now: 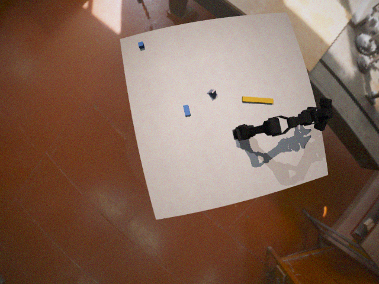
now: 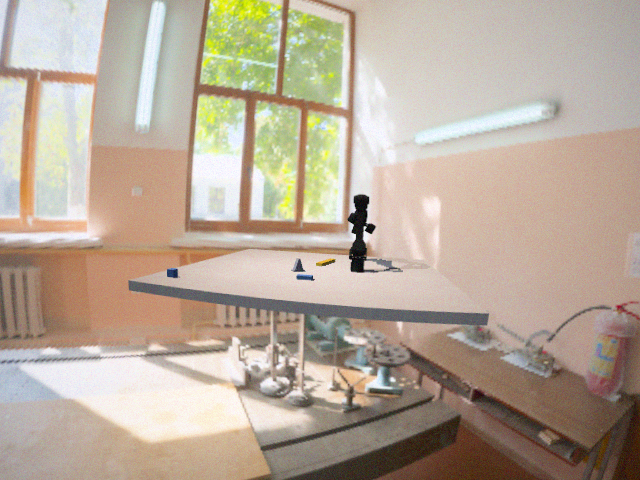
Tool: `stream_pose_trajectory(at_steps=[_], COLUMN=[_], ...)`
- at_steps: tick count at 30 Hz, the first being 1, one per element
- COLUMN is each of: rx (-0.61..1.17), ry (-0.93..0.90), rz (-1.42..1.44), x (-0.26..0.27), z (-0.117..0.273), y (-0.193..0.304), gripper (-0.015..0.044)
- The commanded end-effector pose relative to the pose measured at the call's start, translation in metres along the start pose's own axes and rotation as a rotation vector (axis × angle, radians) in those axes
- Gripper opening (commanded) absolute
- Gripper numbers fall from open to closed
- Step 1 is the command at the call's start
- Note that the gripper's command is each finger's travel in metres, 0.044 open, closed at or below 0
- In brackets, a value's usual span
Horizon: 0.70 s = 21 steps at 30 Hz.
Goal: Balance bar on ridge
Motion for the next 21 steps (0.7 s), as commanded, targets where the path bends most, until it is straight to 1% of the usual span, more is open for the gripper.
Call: stream_pose_trajectory(at_steps=[1,11,21], rx=[-0.097,-0.358,-0.574], ry=[0.009,0.013,-0.022], rz=[-0.026,-0.054,-0.058], x=[-0.016,-0.053,-0.077], z=[0.006,0.036,0.070], y=[-0.022,-0.080,-0.124], gripper=[0.0315,0.0315,0.0315])
Point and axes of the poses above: the point midway between the two fingers, 35 mm back from their tips, its own z axis back along the fingers, its own x axis across the jaws, y = z × x, the point moved 6 cm from there along z, back along the fingers, and after that the axes turned 1 degree about -z, right-handed, at the moved point
